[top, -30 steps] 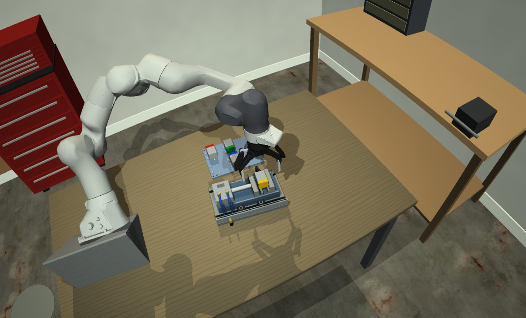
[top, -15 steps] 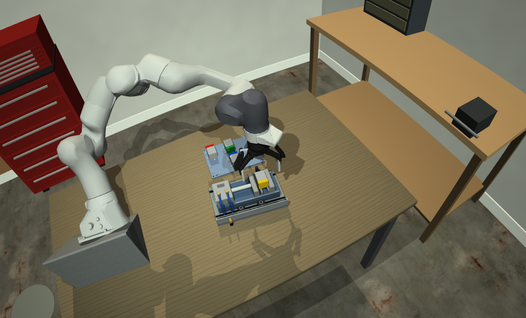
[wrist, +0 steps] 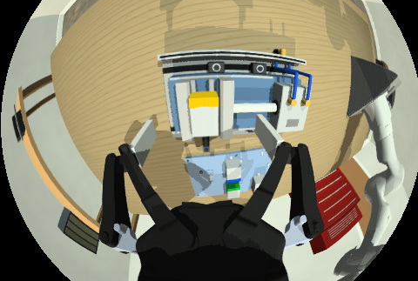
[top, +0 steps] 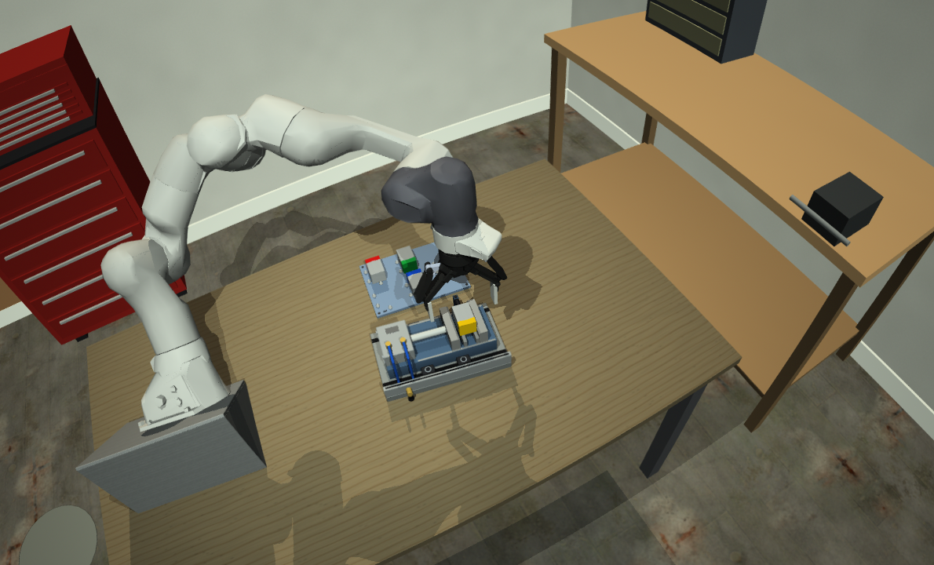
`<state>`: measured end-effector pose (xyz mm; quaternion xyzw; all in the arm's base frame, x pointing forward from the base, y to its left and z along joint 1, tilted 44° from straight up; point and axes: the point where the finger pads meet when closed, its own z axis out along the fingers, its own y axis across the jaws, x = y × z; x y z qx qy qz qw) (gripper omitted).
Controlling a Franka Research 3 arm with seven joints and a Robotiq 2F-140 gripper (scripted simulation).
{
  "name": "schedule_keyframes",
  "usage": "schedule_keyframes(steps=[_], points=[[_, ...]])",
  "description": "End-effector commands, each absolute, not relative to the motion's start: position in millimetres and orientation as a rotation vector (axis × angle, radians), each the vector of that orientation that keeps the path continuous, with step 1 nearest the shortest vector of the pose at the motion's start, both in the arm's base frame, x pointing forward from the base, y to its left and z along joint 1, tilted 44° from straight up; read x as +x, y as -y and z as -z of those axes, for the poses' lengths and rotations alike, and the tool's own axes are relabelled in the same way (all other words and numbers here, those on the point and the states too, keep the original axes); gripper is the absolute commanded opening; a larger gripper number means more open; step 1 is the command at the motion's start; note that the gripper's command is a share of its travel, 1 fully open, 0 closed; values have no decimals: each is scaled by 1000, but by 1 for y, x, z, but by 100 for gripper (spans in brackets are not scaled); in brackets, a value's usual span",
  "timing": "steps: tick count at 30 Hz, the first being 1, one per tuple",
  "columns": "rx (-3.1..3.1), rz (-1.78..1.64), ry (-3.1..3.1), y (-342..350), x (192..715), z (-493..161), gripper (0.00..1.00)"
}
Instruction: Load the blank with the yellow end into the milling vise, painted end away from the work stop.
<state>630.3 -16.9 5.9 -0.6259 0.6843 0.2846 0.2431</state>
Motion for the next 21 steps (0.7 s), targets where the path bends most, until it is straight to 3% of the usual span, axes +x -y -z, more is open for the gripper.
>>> schedule_keyframes(steps=[1, 21], points=[[-1710, -777, -1870, 18, 630, -6, 100], [-1710, -776, -1872, 21, 630, -9, 100]])
